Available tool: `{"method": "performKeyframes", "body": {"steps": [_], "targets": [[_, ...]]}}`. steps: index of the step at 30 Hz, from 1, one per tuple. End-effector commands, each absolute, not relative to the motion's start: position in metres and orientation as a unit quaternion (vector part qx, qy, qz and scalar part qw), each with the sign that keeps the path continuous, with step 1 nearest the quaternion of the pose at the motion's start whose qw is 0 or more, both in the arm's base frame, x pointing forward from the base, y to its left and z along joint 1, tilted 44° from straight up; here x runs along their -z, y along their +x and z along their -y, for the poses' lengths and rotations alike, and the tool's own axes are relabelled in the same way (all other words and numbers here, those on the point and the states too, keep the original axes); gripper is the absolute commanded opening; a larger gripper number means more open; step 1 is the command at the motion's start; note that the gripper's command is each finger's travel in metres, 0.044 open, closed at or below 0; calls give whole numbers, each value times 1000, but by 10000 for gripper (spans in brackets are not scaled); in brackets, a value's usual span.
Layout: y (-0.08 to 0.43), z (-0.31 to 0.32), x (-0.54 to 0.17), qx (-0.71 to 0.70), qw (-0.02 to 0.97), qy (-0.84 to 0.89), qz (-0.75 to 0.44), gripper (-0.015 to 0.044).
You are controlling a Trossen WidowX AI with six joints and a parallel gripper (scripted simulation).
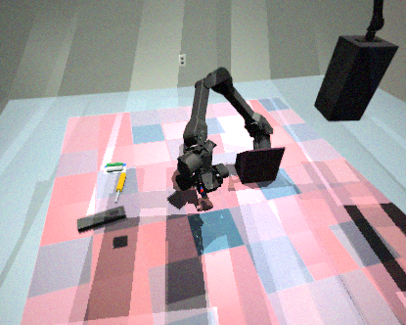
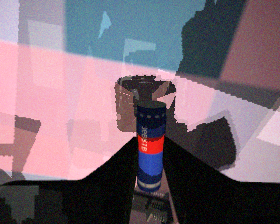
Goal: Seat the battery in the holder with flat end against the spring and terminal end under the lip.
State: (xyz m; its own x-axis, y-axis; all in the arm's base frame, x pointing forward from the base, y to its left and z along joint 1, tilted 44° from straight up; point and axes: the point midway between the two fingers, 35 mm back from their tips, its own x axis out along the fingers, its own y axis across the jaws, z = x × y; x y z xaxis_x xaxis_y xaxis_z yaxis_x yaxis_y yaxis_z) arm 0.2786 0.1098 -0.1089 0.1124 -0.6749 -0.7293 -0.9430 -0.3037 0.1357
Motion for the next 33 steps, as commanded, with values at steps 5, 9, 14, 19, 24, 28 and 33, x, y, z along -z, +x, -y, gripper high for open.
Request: {"method": "performKeyframes", "body": {"steps": [5,9,14,19,24,28,33], "targets": [[287,-94,85,-244,323,-669,-623,62],[292,-86,71,-172,398,-628,-647,62],[296,-74,55,-77,484,-564,-665,62],[299,-62,39,19,559,-490,-669,62],[301,-50,23,115,624,-404,-659,62],[301,-40,10,190,666,-330,-641,62],[301,-30,-1,252,696,-260,-620,62]]}}
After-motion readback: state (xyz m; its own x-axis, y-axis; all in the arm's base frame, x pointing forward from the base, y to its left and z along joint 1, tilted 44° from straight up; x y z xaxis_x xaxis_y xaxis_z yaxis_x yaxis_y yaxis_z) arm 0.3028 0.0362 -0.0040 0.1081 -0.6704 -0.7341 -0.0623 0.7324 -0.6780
